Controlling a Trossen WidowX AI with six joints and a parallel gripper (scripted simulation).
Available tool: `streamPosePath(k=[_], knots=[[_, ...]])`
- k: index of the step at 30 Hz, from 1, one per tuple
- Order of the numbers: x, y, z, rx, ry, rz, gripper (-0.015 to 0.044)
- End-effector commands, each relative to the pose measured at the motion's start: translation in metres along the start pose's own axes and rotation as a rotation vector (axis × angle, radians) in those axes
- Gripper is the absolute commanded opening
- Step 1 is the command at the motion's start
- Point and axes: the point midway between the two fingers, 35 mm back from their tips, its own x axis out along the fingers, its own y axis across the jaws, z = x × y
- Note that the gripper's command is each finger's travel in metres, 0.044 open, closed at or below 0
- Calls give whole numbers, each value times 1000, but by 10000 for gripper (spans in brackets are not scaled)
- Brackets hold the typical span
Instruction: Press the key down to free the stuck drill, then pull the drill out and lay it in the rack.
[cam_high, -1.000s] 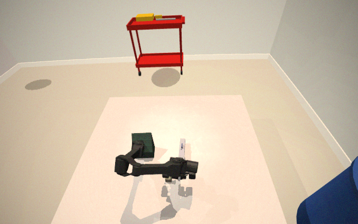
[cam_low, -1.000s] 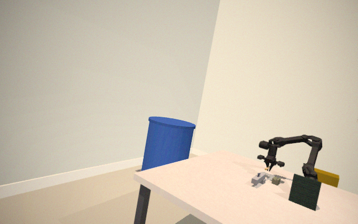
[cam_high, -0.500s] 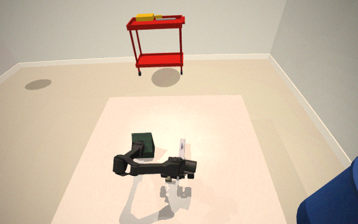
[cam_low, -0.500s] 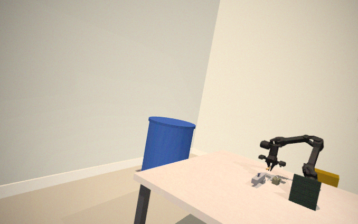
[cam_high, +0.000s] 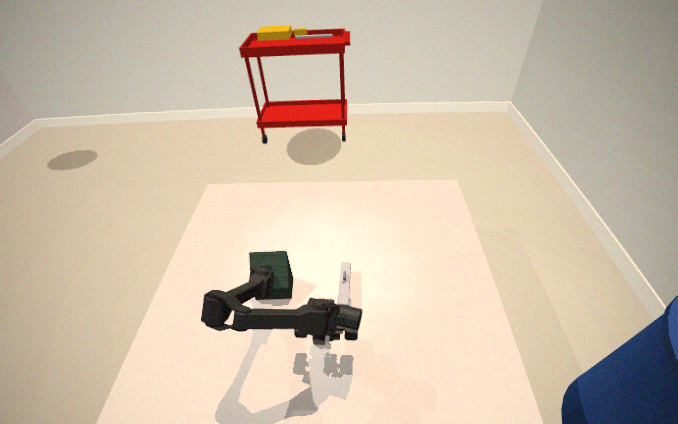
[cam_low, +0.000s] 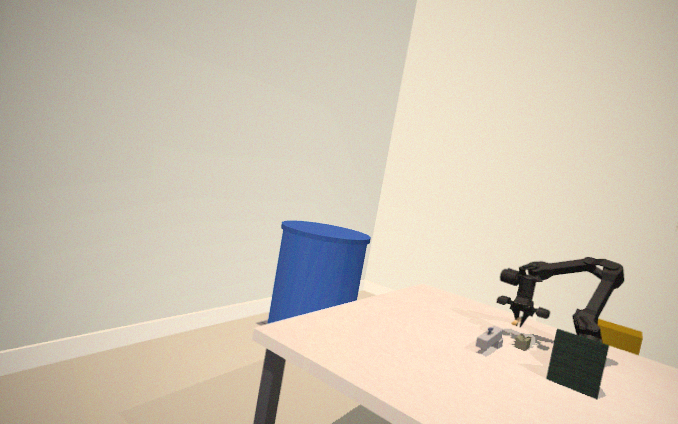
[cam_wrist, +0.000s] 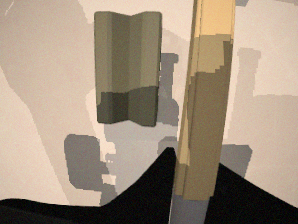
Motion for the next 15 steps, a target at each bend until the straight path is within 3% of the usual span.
streamPosePath(k=[1,15], knots=[[1,7,-1,0,-3,-2,0],[3,35,-6,-1,-2,-1,0]])
